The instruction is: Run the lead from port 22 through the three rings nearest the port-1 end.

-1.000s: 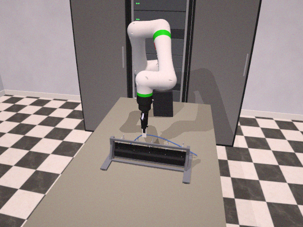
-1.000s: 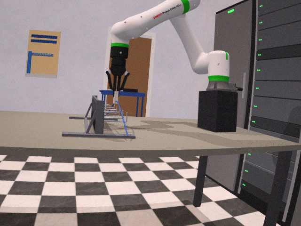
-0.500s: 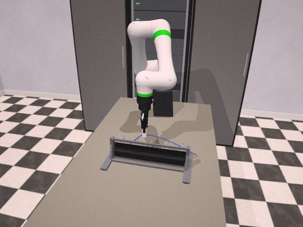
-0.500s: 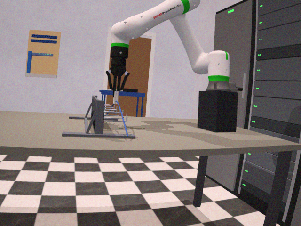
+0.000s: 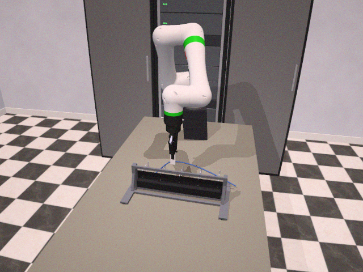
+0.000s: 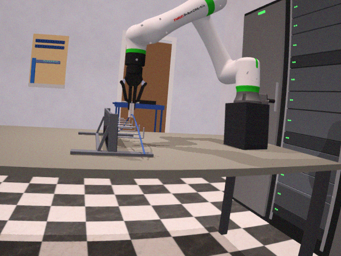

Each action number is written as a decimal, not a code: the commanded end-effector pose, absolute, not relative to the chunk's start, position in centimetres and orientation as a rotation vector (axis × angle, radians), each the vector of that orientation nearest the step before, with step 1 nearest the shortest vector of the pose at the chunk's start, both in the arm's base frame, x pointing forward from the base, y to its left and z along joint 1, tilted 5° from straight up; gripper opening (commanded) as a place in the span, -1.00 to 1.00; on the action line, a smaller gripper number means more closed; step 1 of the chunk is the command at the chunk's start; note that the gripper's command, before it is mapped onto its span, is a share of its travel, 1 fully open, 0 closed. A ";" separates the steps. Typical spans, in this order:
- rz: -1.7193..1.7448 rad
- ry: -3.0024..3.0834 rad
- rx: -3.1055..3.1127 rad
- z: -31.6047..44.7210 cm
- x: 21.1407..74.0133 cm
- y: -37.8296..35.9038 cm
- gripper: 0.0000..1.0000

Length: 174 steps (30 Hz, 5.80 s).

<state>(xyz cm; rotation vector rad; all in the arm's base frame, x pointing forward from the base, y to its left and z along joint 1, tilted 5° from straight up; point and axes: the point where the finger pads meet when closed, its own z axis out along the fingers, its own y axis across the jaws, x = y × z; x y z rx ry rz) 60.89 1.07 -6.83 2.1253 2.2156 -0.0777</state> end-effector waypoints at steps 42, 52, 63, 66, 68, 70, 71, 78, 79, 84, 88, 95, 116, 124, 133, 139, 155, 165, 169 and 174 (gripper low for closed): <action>-0.073 2.216 2.125 -9.1 61.0 1.1 -1.00; -0.073 2.216 2.125 -10.3 61.0 1.0 -1.00; -0.073 2.216 2.125 -11.3 61.0 0.9 -1.00; -0.073 2.216 2.125 -11.5 61.0 0.9 -1.00; -0.073 2.216 2.125 -11.7 61.0 0.8 -1.00; -0.073 2.216 2.125 -11.8 61.0 0.8 -1.00; -0.073 2.216 2.125 -11.9 61.0 0.8 -1.00; -0.073 2.216 2.125 -12.2 61.0 0.8 -1.00; -0.073 2.216 2.125 -12.2 61.0 0.8 -1.00; -0.073 2.216 2.125 -12.4 61.0 0.8 -1.00; -0.073 2.216 2.125 -12.5 61.0 0.8 -1.00; -0.073 2.216 2.125 -12.5 61.0 0.8 -1.00; -0.073 2.216 2.125 -12.5 62.0 0.8 -1.00; -0.073 2.216 2.125 -12.5 63.0 0.9 -1.00; -0.073 2.216 2.125 -12.5 64.4 0.9 -1.00; -0.073 2.216 2.125 -12.4 64.9 0.9 -1.00; -0.073 2.216 2.125 -12.4 65.0 0.9 -1.00; -0.073 2.216 2.125 -12.4 65.0 0.9 -1.00; -0.073 2.216 2.125 -12.4 65.0 0.9 -0.60; -0.073 2.216 2.125 -12.4 65.0 0.9 -0.60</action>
